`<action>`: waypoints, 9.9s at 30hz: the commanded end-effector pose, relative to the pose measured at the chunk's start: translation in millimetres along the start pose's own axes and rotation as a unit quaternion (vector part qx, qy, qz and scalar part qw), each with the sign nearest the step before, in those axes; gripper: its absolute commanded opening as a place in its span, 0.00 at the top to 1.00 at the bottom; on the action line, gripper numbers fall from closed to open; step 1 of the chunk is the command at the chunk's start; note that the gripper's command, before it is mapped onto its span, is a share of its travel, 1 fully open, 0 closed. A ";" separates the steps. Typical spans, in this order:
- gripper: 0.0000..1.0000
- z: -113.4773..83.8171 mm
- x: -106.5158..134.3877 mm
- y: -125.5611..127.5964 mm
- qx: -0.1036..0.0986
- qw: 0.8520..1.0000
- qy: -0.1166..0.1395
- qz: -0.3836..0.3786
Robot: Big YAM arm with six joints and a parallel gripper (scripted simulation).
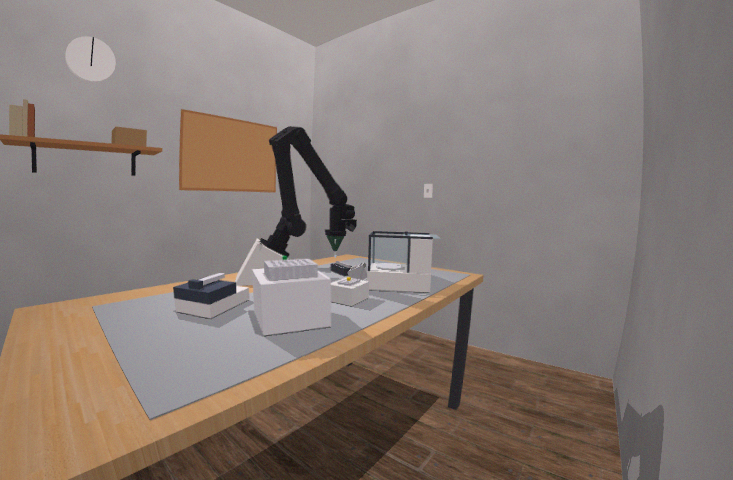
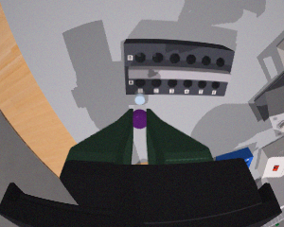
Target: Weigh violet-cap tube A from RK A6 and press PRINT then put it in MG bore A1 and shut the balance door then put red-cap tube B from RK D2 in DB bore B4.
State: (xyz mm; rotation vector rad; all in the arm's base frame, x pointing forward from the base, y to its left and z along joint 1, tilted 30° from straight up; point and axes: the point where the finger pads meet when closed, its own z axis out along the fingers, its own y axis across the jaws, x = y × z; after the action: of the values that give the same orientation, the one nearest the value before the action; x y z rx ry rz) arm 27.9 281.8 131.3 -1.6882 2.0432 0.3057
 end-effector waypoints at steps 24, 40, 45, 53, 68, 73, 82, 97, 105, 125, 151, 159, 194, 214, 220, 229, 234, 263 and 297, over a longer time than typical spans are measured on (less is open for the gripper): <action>0.91 28.4 -0.9 -2.8 0.002 1.000 0.000 -0.002; 0.91 22.2 -12.0 0.3 -0.002 1.000 -0.013 0.001; 0.91 22.2 -12.1 0.4 -0.002 1.000 -0.013 0.001; 0.91 25.0 -13.1 3.8 -0.004 1.000 -0.013 -0.004; 0.91 23.8 -15.7 4.3 -0.004 1.000 -0.015 -0.002; 0.91 23.5 -16.4 4.4 -0.004 1.000 -0.015 -0.001; 0.91 22.7 -18.3 4.6 -0.004 1.000 -0.017 -0.001; 0.91 21.4 -21.0 4.7 -0.004 1.000 -0.019 0.000; 0.91 20.8 -22.5 4.8 -0.005 1.000 -0.021 0.001; 0.91 21.6 -21.0 4.7 -0.004 1.000 -0.019 0.000; 0.91 37.2 -1.5 -2.6 0.003 1.000 0.000 -0.001; 0.91 37.2 -1.2 -2.9 0.003 1.000 0.000 -0.001; 0.91 45.8 -4.3 -0.8 0.000 1.000 -0.004 -0.004; 0.91 56.7 0.2 -3.0 0.002 1.000 0.000 -0.002; 0.91 58.5 -1.0 -2.3 0.001 1.000 -0.001 -0.002; 0.91 51.1 -10.3 0.0 -0.001 1.000 -0.012 0.001; 0.91 50.6 -10.2 -0.1 -0.001 1.000 -0.012 0.001; 0.64 50.9 -10.1 -0.2 -0.001 1.000 -0.012 0.001; 0.64 8.4 -22.3 5.5 -0.005 1.000 -0.025 0.004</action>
State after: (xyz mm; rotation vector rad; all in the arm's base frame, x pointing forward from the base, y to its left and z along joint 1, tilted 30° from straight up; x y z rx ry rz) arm 31.2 298.3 109.9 -1.6894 2.0289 0.3158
